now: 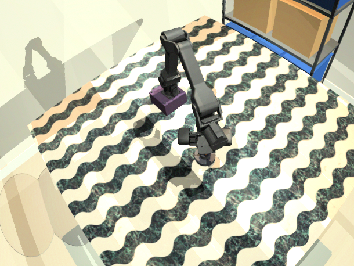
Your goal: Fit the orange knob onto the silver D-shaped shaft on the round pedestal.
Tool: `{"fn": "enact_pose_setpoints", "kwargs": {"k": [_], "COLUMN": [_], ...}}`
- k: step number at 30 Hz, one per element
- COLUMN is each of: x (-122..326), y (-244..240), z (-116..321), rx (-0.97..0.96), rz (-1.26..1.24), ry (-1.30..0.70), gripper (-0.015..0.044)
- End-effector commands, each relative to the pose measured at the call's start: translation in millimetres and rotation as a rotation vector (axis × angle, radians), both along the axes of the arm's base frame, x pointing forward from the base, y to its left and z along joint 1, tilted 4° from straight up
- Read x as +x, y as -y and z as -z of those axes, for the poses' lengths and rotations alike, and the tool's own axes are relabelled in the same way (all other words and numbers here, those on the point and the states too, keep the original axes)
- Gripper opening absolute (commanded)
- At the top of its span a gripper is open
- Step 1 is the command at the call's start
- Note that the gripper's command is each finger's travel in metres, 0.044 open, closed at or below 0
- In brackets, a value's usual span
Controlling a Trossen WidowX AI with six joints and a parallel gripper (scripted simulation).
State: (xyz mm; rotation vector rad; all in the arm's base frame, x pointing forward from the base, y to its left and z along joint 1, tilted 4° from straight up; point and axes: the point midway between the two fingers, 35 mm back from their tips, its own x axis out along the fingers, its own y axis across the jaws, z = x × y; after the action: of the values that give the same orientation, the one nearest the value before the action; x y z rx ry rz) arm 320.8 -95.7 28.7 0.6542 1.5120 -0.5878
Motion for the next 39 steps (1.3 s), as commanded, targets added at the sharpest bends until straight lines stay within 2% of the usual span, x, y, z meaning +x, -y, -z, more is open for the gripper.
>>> {"fn": "enact_pose_setpoints", "kwargs": {"k": [1,14,21,39], "x": [-1.2,-5.0,-5.9,0.8], "y": [-0.3,-1.5,-1.9,-0.1], "z": [0.0,-3.9,-6.0,-1.5], "rx": [0.0,0.0,-0.002,-0.002], "rz": [0.006,0.015,0.215,0.215], "ry": [0.001,0.0,-0.01,-0.01], "gripper": [0.0,0.0,0.0,0.0]}}
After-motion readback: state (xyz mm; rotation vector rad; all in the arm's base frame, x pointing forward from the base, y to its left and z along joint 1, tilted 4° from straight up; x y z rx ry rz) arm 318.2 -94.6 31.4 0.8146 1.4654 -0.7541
